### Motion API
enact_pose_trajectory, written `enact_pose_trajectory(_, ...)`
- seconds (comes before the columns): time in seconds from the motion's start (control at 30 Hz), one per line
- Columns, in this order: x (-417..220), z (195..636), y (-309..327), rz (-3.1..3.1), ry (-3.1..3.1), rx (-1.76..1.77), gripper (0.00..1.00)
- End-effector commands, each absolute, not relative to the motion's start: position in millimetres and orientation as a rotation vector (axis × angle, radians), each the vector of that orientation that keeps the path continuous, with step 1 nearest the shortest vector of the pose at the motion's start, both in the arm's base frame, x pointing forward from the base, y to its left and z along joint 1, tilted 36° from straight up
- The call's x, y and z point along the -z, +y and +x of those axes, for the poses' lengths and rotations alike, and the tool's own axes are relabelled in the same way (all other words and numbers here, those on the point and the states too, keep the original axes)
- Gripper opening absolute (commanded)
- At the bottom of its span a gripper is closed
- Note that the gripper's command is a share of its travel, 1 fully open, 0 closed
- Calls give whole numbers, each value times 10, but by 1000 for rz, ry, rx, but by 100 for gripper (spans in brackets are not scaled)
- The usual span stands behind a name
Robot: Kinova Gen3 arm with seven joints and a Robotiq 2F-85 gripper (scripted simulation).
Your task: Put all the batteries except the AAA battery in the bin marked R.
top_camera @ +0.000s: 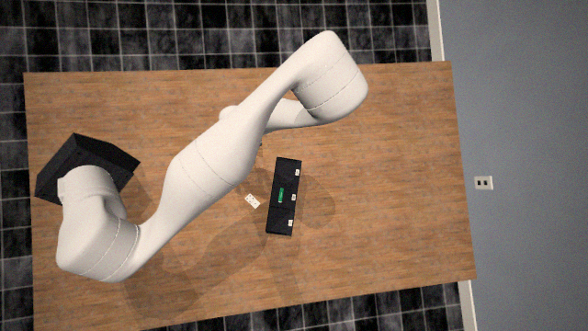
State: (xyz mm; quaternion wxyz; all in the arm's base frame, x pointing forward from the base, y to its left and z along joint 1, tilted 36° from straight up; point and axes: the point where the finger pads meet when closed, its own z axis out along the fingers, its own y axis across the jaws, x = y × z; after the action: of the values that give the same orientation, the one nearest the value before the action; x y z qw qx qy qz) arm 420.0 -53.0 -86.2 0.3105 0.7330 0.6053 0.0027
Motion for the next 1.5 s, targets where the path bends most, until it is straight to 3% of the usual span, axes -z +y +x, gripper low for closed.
enact_pose_trajectory(0.0, 861, 4209, -527, 1935, 1598, -9, 49)
enact_pose_trajectory(0.77, 861, 4209, -527, 1935, 1598, -9, 49)
enact_pose_trajectory(1.47, 378, 3980, -256, 1935, 1598, -9, 49)
